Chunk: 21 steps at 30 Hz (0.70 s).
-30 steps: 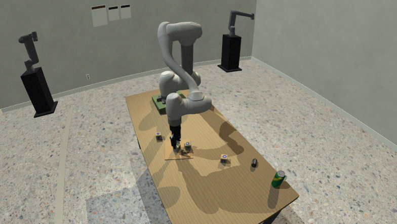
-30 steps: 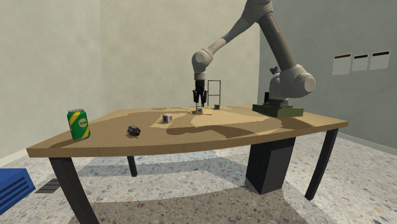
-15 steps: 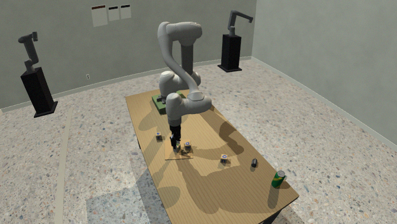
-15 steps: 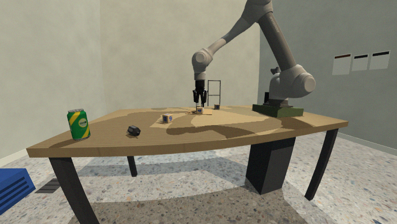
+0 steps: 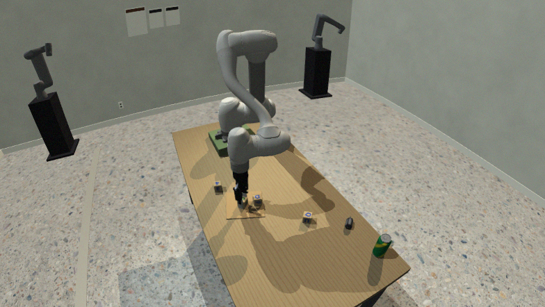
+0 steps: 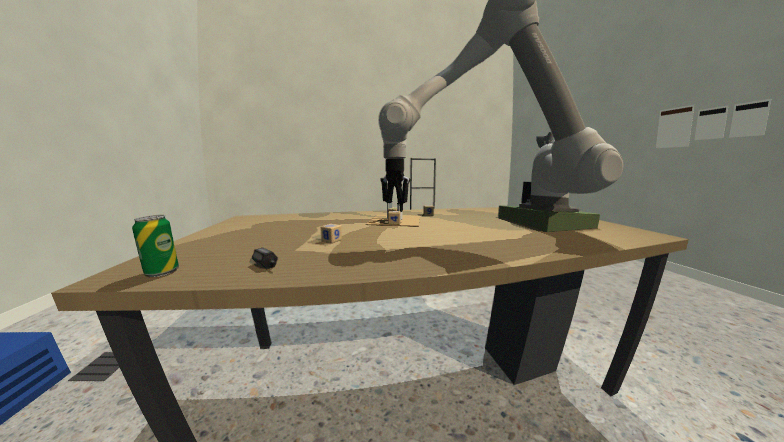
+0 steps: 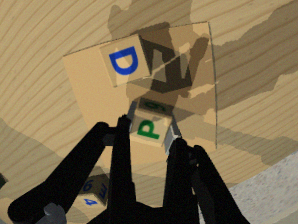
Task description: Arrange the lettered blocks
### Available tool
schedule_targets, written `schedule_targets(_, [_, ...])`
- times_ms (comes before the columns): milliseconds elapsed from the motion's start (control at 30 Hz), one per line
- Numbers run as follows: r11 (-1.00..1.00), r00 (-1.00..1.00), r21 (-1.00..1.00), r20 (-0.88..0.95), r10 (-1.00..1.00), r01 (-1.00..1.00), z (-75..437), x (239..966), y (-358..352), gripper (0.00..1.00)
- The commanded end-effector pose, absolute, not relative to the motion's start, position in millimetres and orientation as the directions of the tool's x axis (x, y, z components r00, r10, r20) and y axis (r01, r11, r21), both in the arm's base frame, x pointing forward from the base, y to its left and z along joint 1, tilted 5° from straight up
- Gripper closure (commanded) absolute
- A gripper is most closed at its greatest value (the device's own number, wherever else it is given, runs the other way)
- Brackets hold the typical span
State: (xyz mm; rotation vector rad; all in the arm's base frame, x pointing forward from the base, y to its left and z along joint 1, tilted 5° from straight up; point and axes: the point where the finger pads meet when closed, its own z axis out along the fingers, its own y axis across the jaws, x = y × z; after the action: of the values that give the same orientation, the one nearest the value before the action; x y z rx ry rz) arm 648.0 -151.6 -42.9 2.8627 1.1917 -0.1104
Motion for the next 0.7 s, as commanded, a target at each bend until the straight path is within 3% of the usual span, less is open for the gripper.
schedule_targets(0, [-0.704, 0.703, 0.009, -0.08, 0.707, 0.71, -40.8, 648.5, -151.5, 0.67])
schedule_targets(667, [-0.704, 0.703, 0.009, -0.08, 0.707, 0.71, 55.7, 653.3, -145.4, 0.67])
